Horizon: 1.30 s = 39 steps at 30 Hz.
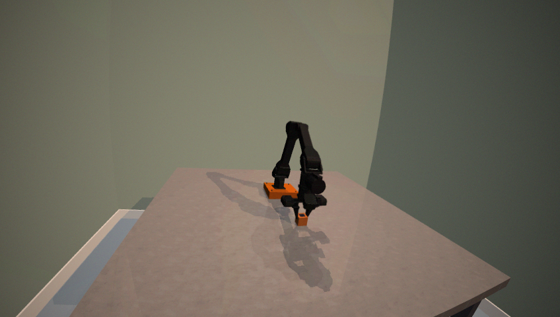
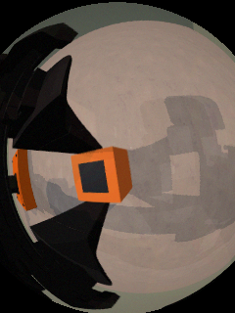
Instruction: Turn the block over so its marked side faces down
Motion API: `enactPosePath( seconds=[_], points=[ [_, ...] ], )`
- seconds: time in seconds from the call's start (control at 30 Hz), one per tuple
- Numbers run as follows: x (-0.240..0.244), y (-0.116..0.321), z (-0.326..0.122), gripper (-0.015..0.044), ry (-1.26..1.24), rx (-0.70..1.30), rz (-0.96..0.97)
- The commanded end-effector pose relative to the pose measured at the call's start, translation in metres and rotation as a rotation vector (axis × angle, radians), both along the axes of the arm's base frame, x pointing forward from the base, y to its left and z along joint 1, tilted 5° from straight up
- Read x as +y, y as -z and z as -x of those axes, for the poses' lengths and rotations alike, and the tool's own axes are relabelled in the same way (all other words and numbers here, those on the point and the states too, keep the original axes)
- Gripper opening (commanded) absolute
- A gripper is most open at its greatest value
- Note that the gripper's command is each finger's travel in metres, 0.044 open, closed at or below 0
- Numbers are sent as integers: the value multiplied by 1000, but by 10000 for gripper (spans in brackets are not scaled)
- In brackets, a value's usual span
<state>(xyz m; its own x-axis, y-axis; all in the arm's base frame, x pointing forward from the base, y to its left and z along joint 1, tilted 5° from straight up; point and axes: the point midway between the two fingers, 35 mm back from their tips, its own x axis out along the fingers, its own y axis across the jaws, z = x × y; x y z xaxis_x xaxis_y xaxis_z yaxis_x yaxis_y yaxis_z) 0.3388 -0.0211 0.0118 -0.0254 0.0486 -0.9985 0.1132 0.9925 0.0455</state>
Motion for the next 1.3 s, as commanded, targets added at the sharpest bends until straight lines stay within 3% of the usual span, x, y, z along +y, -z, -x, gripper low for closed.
enactPosePath(
  seconds=[0.0, 0.17, 0.27, 0.57, 1.27],
  points=[
    [1, 0, 0, 97, 0, 0, -3],
    [1, 0, 0, 64, 0, 0, -3],
    [0, -11, -1, 0, 0, 0, -2],
    [-1, -29, -1, 0, 0, -11, -1],
    [-1, -20, -1, 0, 15, -335, 38]
  ],
)
